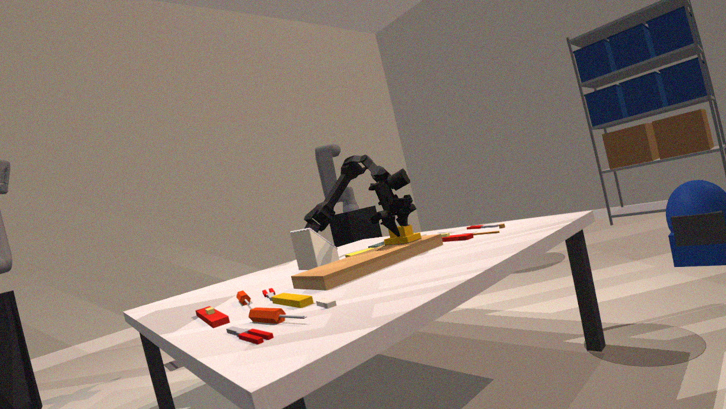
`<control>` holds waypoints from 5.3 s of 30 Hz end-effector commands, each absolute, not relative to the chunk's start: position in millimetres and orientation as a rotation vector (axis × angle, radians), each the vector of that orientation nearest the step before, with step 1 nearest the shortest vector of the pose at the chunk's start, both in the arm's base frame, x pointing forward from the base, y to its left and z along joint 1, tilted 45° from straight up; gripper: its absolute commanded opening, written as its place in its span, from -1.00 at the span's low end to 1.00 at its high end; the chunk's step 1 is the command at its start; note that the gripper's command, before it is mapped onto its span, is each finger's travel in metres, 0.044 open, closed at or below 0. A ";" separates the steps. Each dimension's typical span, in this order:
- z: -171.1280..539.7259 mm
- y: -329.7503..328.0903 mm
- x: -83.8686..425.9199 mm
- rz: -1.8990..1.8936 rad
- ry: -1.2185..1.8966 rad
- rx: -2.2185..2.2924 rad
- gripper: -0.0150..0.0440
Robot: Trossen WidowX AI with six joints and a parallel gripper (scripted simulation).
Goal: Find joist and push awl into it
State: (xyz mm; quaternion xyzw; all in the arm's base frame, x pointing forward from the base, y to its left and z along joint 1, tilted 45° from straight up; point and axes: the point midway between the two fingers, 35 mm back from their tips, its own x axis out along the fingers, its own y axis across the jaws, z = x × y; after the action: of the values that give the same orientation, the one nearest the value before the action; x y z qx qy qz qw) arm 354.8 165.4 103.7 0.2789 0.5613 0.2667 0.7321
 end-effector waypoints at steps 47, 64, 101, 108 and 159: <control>94.3 157.0 355.6 0.596 1.233 0.610 -0.49; 67.4 130.8 358.6 0.594 1.234 0.609 -0.49; 9.6 73.3 365.1 0.591 1.234 0.605 -0.49; -1.2 62.3 366.4 0.591 1.234 0.604 -0.49; -79.4 -17.9 375.6 0.587 1.233 0.597 -0.49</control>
State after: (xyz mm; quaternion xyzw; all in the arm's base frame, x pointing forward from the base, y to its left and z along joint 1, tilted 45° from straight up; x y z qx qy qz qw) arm 375.2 -11.3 -72.7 0.2727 0.5601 0.2686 0.7347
